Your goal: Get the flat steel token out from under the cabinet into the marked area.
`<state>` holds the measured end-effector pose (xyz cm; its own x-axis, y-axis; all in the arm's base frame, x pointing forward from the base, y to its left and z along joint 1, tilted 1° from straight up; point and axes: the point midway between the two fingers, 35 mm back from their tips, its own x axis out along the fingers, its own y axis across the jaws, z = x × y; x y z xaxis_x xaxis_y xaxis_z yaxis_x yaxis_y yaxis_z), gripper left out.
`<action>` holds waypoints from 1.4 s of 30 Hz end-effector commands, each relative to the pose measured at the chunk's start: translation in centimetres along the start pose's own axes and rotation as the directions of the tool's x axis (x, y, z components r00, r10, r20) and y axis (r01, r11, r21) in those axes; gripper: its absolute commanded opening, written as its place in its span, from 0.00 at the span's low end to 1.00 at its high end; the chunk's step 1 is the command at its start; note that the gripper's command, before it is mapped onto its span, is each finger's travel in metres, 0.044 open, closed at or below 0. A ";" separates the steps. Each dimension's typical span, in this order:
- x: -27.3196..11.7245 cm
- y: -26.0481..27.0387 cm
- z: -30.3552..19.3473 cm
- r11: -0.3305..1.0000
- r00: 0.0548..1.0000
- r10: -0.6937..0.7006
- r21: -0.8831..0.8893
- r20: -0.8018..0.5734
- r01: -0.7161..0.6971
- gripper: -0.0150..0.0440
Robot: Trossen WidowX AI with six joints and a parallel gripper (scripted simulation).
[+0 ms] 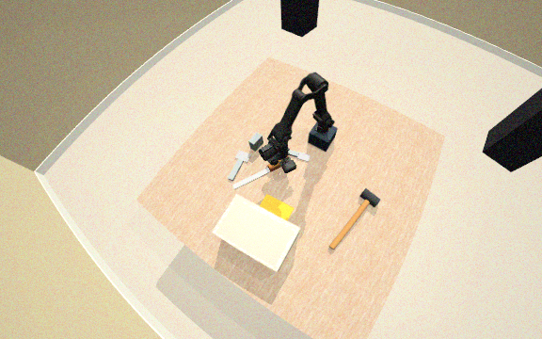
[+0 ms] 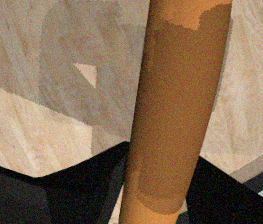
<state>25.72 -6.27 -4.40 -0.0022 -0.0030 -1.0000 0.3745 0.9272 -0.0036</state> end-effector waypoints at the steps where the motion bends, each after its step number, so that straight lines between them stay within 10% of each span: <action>1: -0.1 -0.5 0.3 1.000 1.000 -0.003 0.006 0.003 0.003 0.25; 42: -0.1 -4.3 2.0 1.000 1.000 -0.006 0.006 0.004 0.006 0.25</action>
<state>25.92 -10.52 -4.35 -0.0015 -0.0038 -1.0000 0.3738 0.9275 -0.0041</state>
